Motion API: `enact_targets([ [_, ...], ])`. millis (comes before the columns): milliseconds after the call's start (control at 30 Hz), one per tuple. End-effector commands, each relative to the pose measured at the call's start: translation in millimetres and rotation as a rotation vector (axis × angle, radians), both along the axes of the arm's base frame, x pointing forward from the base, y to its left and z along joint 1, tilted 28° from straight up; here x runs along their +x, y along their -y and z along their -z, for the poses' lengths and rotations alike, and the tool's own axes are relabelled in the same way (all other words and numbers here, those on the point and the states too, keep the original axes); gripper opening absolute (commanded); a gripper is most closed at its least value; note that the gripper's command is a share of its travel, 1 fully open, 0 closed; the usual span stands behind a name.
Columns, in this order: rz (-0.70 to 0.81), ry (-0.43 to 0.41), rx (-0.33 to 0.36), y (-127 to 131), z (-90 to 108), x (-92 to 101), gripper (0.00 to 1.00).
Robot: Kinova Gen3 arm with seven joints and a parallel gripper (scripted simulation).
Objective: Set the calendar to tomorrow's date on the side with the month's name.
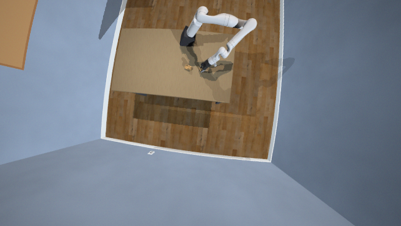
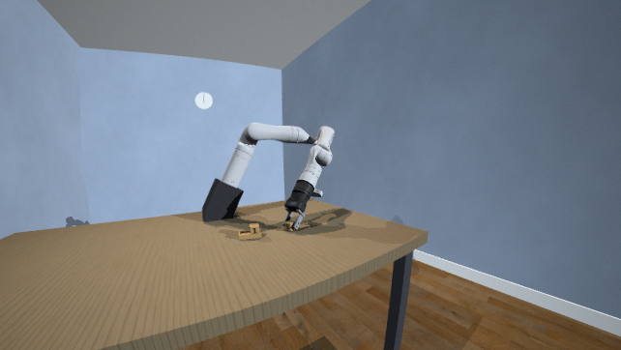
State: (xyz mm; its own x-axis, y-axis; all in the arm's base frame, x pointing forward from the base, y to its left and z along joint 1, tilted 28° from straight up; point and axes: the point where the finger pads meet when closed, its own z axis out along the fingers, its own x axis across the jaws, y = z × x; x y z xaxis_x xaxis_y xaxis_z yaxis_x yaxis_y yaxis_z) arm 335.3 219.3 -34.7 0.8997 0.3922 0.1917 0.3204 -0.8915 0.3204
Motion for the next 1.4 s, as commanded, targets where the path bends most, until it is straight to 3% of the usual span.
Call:
enact_targets([
  [0, 0.001, 0.001, 0.001, 0.1, -0.5, 0.3, 0.9],
  [633, 0.001, 0.001, 0.001, 0.1, -0.5, 0.3, 0.9],
  [667, 0.001, 0.001, 0.001, 0.1, -0.5, 0.3, 0.6],
  [1367, 0.001, 0.001, 0.001, 0.1, -0.5, 0.3, 0.6],
])
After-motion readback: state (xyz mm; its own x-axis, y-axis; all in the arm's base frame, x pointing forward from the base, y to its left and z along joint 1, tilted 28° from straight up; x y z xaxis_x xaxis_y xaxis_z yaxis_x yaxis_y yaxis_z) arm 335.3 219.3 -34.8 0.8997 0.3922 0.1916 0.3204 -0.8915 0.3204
